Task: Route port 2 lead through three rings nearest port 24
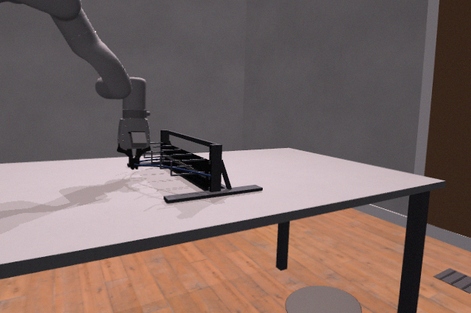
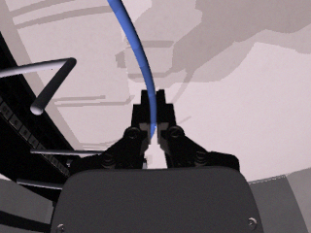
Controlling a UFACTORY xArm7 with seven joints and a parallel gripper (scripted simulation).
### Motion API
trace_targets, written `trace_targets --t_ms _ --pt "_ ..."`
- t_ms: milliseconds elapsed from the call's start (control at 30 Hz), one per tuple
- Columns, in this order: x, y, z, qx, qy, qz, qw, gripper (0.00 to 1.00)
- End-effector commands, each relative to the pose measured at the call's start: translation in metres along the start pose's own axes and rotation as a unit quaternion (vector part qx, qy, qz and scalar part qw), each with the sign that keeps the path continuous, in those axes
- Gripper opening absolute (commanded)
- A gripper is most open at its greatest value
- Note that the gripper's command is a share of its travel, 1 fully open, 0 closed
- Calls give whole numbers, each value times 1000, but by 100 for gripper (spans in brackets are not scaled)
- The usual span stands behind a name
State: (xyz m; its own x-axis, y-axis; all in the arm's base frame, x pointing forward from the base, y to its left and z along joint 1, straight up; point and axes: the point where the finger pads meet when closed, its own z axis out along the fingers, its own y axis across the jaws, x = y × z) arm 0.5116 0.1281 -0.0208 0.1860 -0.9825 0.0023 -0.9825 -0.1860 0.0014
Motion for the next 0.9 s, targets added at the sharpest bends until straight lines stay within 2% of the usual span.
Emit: trace_targets --t_ms 0,600,867 --pt "0 -2 -2 2 0 0 1000 0" --pt "0 -2 -17 2 0 0 1000 0" --pt "0 -2 -35 2 0 0 1000 0"
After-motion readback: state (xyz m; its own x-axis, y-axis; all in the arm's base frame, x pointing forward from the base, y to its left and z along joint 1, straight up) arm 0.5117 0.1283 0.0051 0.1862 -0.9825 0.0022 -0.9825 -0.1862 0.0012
